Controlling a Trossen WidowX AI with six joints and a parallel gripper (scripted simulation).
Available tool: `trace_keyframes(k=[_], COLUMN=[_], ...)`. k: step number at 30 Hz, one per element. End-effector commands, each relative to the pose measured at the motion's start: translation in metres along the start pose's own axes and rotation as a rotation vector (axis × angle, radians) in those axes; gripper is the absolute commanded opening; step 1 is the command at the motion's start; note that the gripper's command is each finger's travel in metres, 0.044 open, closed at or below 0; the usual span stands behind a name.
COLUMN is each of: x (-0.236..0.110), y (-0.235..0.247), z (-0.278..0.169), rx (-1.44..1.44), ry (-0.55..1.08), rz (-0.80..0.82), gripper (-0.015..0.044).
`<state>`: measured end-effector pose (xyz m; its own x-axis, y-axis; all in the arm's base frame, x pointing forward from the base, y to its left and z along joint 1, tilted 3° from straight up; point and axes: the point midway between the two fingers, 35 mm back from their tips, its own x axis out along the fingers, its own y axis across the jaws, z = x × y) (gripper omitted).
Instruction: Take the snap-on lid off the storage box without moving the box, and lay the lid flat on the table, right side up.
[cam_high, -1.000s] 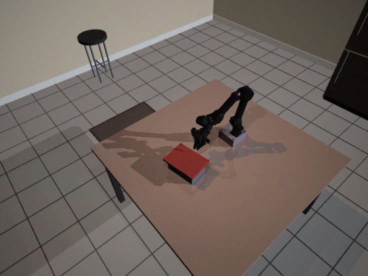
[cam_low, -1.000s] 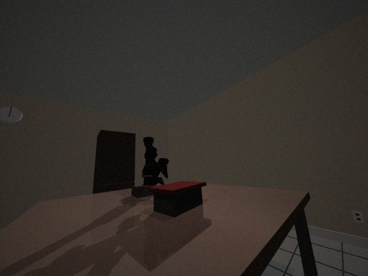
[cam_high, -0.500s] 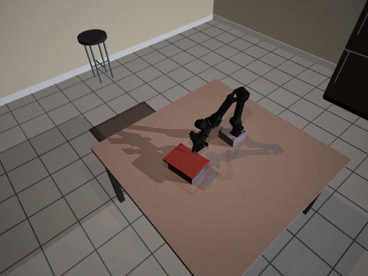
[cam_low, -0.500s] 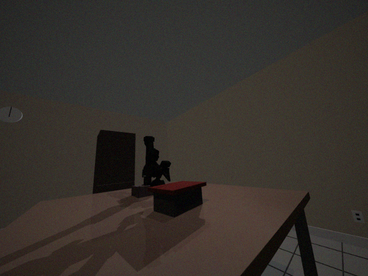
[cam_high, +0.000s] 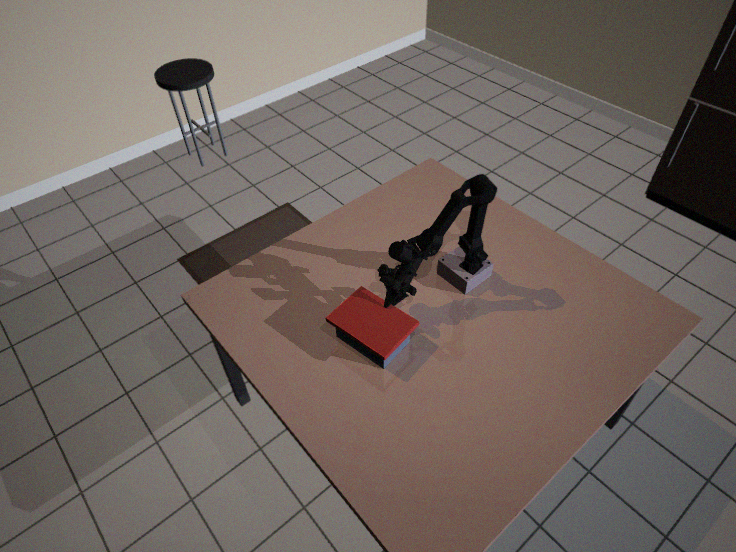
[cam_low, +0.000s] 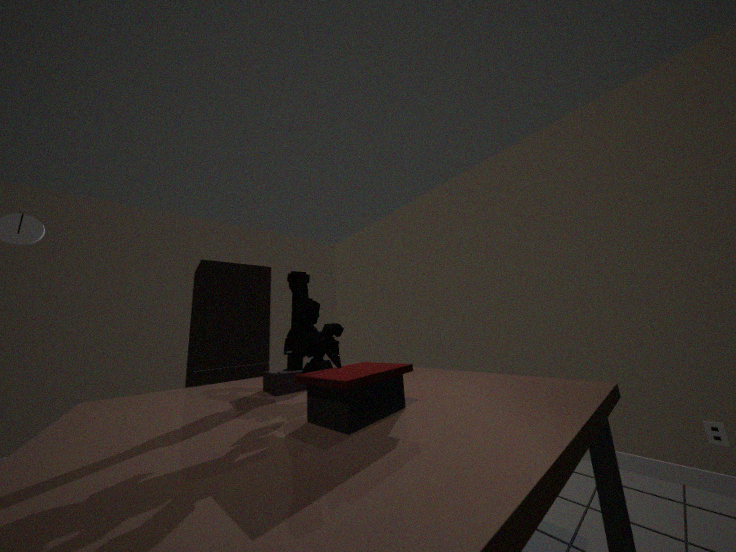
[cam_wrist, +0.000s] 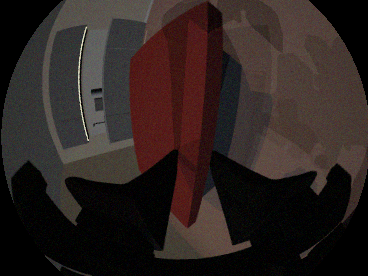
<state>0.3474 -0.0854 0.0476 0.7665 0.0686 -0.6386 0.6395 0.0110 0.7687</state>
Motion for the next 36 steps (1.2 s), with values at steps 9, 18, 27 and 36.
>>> trace_keyframes(k=[9,18,27,36], x=[-0.0004,-0.0016,-0.0031,-0.0048], y=[0.0004,0.0016,0.0028,0.0037], z=[0.0000,-0.0001,-0.0003,-0.0006], rx=[0.000,0.000,0.000,0.000], ry=[0.000,0.000,0.000,0.000], rz=[0.000,0.000,0.000,0.000], gripper=[0.0000,0.0000,0.0000,0.0000])
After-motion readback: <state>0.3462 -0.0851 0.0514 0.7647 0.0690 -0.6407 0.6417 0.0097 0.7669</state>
